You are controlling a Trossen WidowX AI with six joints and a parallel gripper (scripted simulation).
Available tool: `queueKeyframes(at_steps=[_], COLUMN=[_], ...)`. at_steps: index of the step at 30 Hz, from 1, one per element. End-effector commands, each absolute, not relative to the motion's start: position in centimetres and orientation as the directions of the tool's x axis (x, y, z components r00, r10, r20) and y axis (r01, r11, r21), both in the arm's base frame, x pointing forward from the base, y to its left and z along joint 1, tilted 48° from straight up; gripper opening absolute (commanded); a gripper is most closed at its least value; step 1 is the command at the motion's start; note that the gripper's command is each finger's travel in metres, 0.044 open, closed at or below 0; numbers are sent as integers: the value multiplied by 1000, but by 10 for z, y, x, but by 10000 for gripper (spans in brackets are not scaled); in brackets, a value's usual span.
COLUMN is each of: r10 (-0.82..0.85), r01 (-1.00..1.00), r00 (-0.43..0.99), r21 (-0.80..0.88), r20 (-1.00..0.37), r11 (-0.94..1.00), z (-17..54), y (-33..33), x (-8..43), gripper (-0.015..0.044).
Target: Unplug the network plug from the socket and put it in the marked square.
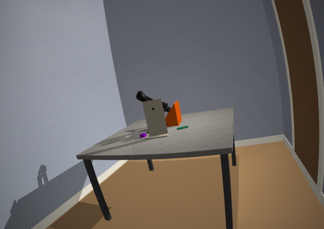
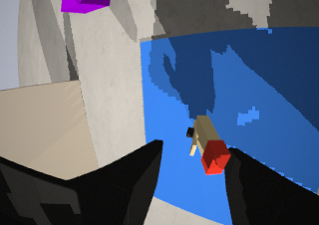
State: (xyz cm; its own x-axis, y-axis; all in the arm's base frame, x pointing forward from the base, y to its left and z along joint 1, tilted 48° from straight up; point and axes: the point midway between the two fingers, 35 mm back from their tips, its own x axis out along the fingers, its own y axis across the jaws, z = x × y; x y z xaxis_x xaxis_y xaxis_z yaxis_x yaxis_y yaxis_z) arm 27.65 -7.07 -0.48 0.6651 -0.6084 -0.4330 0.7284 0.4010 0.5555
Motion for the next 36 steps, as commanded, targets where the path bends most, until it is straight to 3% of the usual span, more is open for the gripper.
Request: queueKeyframes(at_steps=[1, 36], r10=[-610, -606], r01=[730, 735], r00=[663, 659], r21=[556, 554], r20=[-433, -445], r11=[398, 391], z=[-3, 6], y=[-69, -49], x=[274, 265], gripper=[156, 156])
